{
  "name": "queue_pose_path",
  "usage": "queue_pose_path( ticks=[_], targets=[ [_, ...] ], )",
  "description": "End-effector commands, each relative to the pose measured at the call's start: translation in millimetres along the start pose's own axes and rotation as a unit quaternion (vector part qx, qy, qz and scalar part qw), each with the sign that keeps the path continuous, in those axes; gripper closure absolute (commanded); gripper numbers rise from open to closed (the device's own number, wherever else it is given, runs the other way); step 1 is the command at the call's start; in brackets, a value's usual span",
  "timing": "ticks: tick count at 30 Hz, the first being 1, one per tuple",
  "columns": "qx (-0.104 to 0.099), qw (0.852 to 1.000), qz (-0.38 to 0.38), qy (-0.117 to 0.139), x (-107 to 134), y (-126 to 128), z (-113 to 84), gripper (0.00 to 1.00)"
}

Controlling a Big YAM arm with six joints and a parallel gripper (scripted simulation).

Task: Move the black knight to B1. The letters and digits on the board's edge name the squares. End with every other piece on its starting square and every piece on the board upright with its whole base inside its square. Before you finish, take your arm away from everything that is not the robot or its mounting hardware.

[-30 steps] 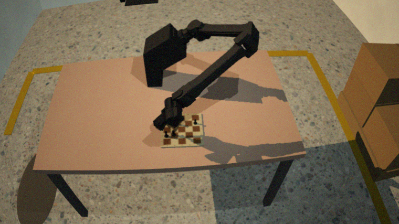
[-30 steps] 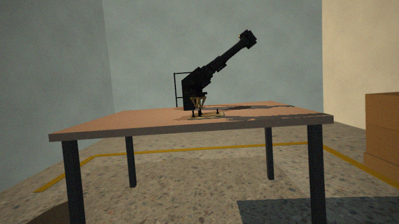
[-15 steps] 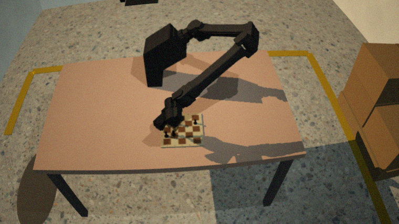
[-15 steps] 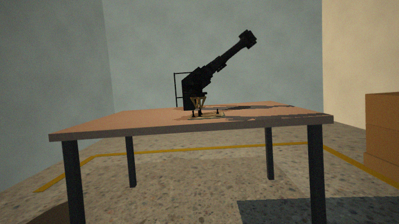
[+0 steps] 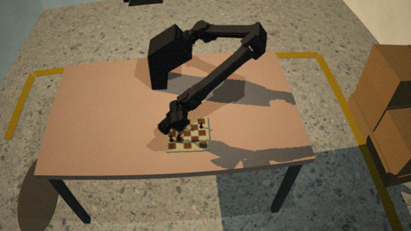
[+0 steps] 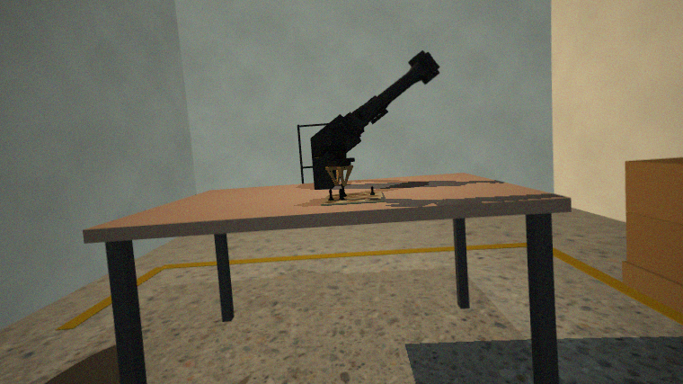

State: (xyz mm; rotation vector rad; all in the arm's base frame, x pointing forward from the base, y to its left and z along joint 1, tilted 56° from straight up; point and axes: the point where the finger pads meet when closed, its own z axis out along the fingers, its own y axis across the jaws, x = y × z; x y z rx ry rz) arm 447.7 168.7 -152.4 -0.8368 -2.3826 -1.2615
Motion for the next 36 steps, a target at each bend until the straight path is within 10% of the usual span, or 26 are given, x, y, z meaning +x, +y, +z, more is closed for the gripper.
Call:
queue_pose_path(
  ticks=[1,36],
  targets=[
    [-0.001,1.0,-0.01,-0.003,5.0,6.3,1.9,0.64],
    [-0.001,1.0,-0.012,-0.003,8.5,5.3,2.0,0.64]
  ],
)
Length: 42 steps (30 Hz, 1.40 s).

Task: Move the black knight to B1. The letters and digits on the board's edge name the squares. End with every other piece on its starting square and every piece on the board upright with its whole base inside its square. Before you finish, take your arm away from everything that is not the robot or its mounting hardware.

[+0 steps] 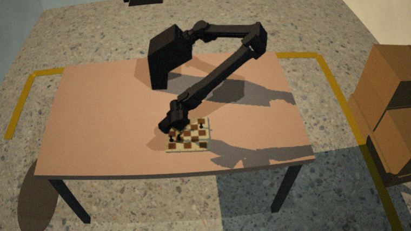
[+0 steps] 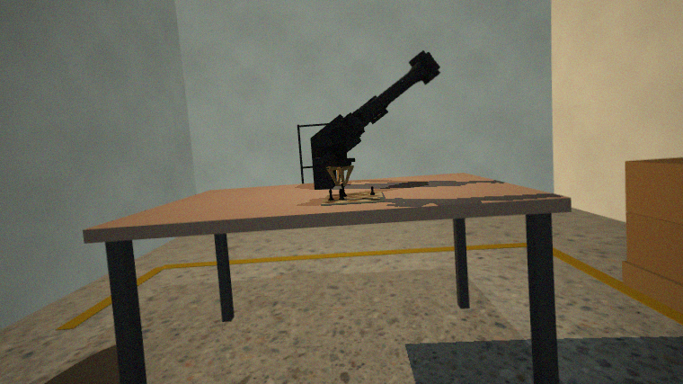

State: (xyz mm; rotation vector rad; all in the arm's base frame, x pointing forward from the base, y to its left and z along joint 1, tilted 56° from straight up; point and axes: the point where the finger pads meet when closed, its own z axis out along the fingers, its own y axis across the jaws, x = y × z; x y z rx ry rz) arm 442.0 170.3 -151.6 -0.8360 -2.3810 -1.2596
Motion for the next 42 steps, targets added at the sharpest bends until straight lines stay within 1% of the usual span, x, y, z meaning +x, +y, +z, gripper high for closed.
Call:
queue_pose_path(
  ticks=[1,13,25,42],
  targets=[
    [-0.001,1.0,-0.012,-0.004,3.1,7.7,1.0,0.64],
    [-0.001,1.0,-0.012,-0.004,3.0,8.1,0.9,0.64],
    [-0.004,1.0,-0.018,-0.006,0.5,15.3,-0.7,0.64],
    [-0.004,1.0,-0.018,-0.006,0.4,15.2,-0.7,0.64]
  ],
)
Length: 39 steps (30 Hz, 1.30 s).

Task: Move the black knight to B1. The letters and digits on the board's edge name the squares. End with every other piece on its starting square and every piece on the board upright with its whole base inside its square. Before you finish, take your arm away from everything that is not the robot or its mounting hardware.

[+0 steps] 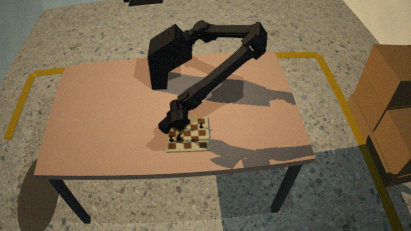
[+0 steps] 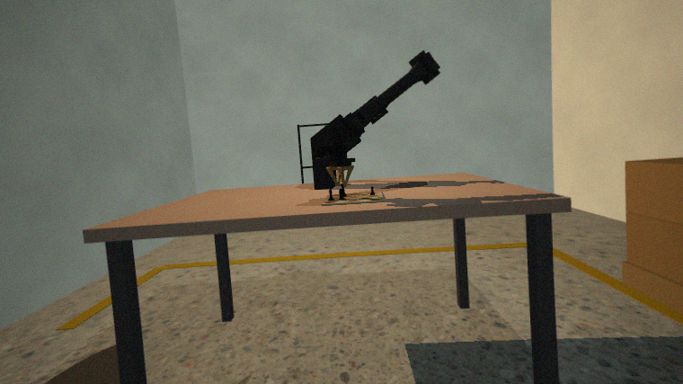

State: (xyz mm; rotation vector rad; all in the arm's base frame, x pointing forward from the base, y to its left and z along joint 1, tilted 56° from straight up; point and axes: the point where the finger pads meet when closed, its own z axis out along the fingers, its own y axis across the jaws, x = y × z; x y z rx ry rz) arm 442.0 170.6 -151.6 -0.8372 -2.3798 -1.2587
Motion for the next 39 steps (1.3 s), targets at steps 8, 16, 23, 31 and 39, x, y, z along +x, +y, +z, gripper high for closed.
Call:
queue_pose_path(
  ticks=[8,16,23,31,39],
  targets=[
    [-0.004,1.0,-0.019,-0.007,0.3,15.1,-0.9,0.64],
    [-0.004,1.0,-0.019,-0.007,0.3,15.1,-0.9,0.64],
    [-0.004,1.0,-0.019,-0.007,-0.1,16.0,-1.0,0.64],
    [-0.006,1.0,-0.021,-0.008,-2.5,19.5,-1.3,0.64],
    [-0.006,1.0,-0.022,-0.008,-3.2,20.3,-1.2,0.64]
  ],
)
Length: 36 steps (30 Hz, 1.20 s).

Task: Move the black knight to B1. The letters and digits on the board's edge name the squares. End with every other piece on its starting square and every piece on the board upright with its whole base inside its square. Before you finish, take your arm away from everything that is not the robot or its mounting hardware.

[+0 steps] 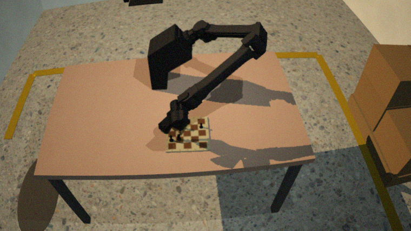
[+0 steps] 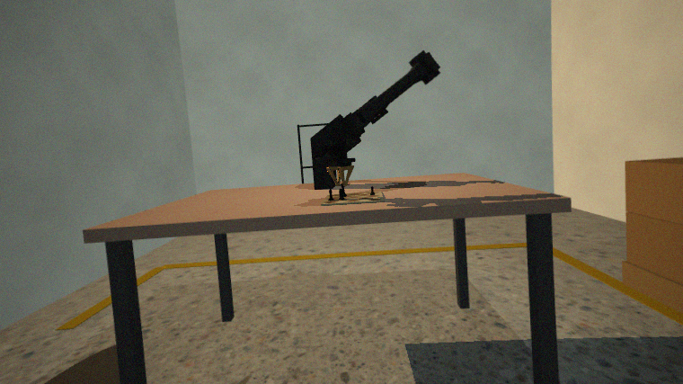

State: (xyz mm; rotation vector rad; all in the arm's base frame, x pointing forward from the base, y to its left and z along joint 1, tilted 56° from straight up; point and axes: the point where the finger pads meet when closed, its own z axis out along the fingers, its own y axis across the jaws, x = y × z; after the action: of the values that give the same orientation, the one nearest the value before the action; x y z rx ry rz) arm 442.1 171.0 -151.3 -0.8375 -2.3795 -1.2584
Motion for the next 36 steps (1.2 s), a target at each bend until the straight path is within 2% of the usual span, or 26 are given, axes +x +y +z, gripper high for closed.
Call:
queue_pose_path(
  ticks=[1,36],
  targets=[
    [-0.006,1.0,-0.023,-0.008,-3.5,19.9,-1.3,0.64],
    [-0.004,1.0,-0.016,-0.007,-3.7,15.7,2.0,0.64]
  ],
)
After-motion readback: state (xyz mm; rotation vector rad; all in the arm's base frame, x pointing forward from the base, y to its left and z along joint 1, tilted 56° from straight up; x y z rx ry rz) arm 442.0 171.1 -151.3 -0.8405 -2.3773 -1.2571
